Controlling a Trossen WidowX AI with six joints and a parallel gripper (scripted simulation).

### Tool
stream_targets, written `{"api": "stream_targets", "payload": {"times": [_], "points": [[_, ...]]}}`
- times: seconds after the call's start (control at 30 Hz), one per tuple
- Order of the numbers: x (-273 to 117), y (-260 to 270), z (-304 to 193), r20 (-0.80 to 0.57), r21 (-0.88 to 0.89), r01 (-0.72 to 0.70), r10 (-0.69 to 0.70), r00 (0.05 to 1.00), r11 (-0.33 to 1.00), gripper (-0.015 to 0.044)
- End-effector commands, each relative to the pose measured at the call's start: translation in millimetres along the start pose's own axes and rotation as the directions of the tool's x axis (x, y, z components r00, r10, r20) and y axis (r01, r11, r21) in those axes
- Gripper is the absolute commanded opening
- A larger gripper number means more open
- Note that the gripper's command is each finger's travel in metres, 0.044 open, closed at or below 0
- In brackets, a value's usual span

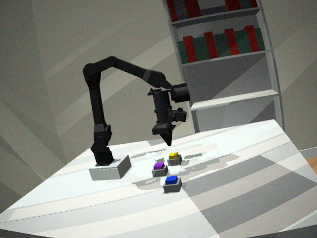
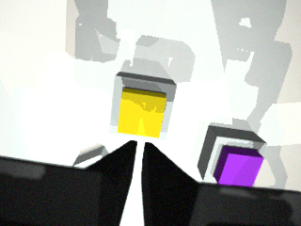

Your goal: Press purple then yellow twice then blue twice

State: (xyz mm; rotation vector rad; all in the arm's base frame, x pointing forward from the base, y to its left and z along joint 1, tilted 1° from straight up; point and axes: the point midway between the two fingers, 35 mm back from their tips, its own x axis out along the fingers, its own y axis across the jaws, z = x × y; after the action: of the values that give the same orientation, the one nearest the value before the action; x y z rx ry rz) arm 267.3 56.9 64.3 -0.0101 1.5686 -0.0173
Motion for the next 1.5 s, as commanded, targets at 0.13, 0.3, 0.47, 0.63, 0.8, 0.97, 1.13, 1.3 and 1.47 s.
{"api": "stream_targets", "payload": {"times": [0.13,0.3,0.47,0.63,0.8,0.97,1.13,1.3,1.47], "points": [[-49.6,0.3,2.4,0.036,0.004,-0.006,0.006,0.999,1.000,0.0020],[-51.3,-30.6,19.0,0.037,0.004,-0.004,0.004,0.999,1.000,0.0020],[-53.3,-102.6,40.8,0.038,0.004,0.002,-0.002,0.999,1.000,0.0020],[-53.4,-183.1,43.1,0.039,0.004,0.009,-0.010,0.999,1.000,0.0020],[-52.8,-224.0,36.1,0.039,0.004,0.014,-0.014,0.999,1.000,0.0020],[-42.5,-224.6,37.4,0.039,0.004,0.014,-0.014,0.999,1.000,0.0020],[8.9,-224.9,38.4,0.039,0.004,0.014,-0.014,0.999,1.000,0.0020],[9.2,-224.9,38.5,0.039,0.004,0.014,-0.014,0.999,1.000,0.0020],[16.2,-225.1,39.0,0.039,0.004,0.014,-0.014,0.999,1.000,0.0020]]}}
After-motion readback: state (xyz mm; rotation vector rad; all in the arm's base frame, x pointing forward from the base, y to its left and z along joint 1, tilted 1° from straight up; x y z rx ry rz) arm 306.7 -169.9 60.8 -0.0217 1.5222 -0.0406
